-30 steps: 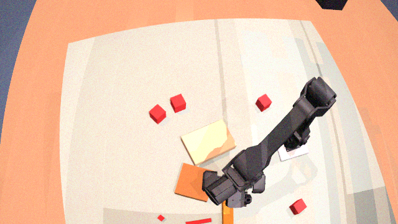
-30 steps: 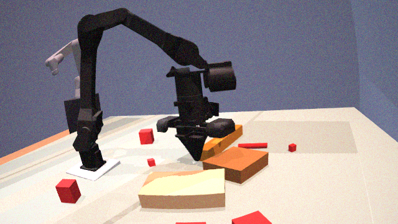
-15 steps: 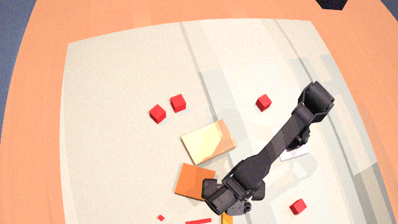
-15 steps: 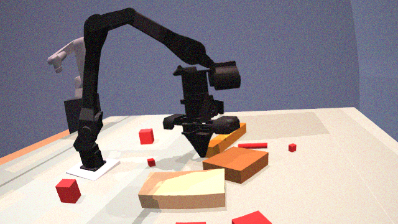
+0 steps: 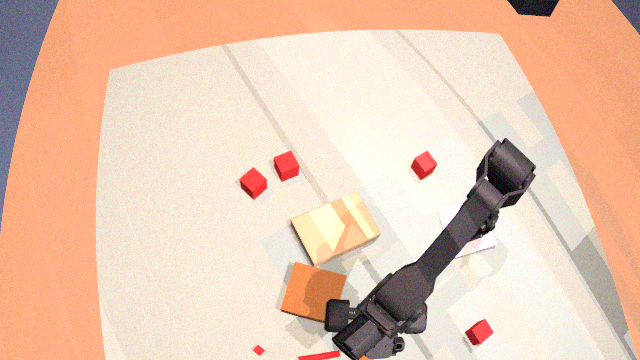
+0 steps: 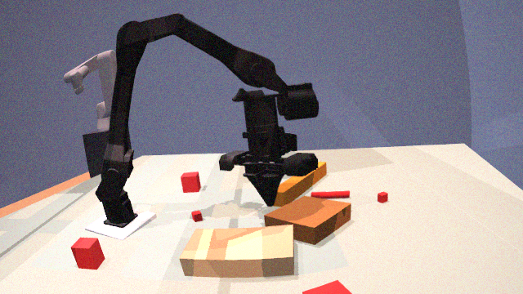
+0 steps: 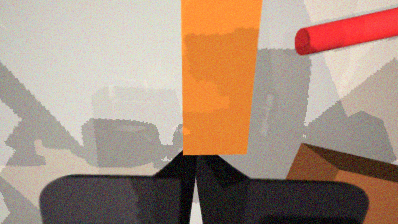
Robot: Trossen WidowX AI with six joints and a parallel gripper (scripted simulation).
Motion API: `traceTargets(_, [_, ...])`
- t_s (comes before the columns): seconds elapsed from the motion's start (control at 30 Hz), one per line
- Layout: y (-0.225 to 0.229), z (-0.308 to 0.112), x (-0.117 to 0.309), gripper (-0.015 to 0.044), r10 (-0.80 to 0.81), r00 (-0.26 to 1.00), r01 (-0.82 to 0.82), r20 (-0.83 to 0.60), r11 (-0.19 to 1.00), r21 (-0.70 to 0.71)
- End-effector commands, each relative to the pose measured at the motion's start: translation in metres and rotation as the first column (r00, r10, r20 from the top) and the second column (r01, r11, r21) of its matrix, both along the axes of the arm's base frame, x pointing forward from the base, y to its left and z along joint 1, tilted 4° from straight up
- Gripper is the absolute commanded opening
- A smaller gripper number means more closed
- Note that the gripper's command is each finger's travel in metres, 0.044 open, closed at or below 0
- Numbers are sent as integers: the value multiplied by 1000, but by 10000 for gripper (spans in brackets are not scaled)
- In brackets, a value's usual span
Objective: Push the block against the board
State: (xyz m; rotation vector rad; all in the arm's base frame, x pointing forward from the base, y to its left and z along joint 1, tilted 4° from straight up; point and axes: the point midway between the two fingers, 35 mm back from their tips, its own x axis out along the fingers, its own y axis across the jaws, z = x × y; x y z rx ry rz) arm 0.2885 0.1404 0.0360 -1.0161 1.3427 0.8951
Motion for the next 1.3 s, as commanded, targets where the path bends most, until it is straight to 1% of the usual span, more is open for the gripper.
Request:
traceTargets(0.0, [3,0,1,0,-3,1000,3,-1,1000,4])
traceTargets(0.27, [0,1,0,0,-3,1000,3,-1,1000,4])
traceTargets(1.13, [-40,2,-14,0,-3,1000,3,-2,1000,1])
traceTargets(1.2, [-35,12,-12,0,-5,1000,5,-6,1000,-3])
traceTargets(1.27, [-34,44,-14,0,-3,1000,3,-3,1000,0])
